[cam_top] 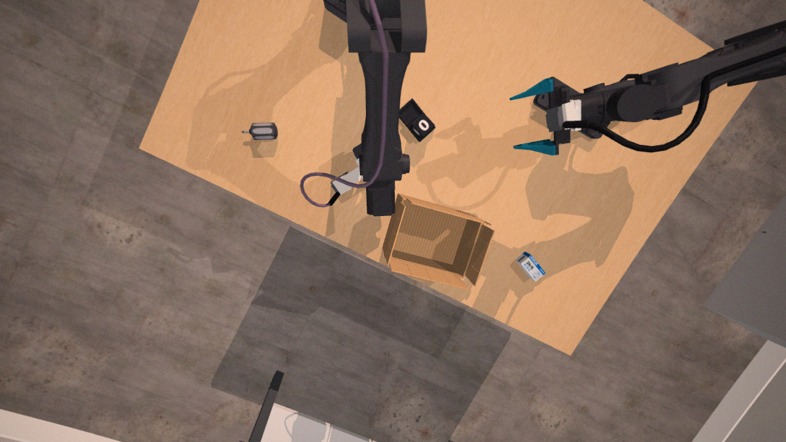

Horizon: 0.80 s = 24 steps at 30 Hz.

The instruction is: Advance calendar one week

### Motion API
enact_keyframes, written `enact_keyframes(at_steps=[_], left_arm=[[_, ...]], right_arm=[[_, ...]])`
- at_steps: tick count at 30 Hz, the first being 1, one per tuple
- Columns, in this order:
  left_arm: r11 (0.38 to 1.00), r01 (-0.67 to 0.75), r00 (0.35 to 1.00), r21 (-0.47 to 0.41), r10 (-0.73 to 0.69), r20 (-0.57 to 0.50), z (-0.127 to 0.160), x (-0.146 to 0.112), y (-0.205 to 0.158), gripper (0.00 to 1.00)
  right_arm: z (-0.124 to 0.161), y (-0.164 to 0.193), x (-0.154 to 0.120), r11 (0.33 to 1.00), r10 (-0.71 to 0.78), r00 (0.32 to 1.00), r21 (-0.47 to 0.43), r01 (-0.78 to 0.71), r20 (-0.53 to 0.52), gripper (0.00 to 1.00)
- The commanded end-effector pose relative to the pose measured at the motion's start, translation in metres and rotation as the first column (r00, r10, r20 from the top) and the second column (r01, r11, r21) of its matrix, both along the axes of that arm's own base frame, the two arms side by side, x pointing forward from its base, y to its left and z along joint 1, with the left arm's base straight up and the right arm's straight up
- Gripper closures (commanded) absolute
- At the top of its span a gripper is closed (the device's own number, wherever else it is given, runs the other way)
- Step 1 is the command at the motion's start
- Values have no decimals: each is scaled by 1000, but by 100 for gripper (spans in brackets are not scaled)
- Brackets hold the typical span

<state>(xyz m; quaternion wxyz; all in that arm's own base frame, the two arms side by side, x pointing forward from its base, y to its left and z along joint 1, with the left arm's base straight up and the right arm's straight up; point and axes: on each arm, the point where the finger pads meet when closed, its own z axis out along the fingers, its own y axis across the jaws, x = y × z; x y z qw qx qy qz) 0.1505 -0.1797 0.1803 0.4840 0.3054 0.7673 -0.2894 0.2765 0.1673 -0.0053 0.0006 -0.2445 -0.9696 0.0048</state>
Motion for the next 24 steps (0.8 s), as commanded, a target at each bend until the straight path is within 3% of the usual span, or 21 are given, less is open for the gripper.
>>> enact_keyframes(at_steps=[1,24], left_arm=[[1000,0,1000,-12,0,14,5,2,-2,0],[1000,0,1000,-12,0,14,5,2,-2,0]], right_arm=[[0,1,8,1000,4,1000,-1,-4,10,65],[-11,-1,4,1000,2,1000,0,-2,11,65]])
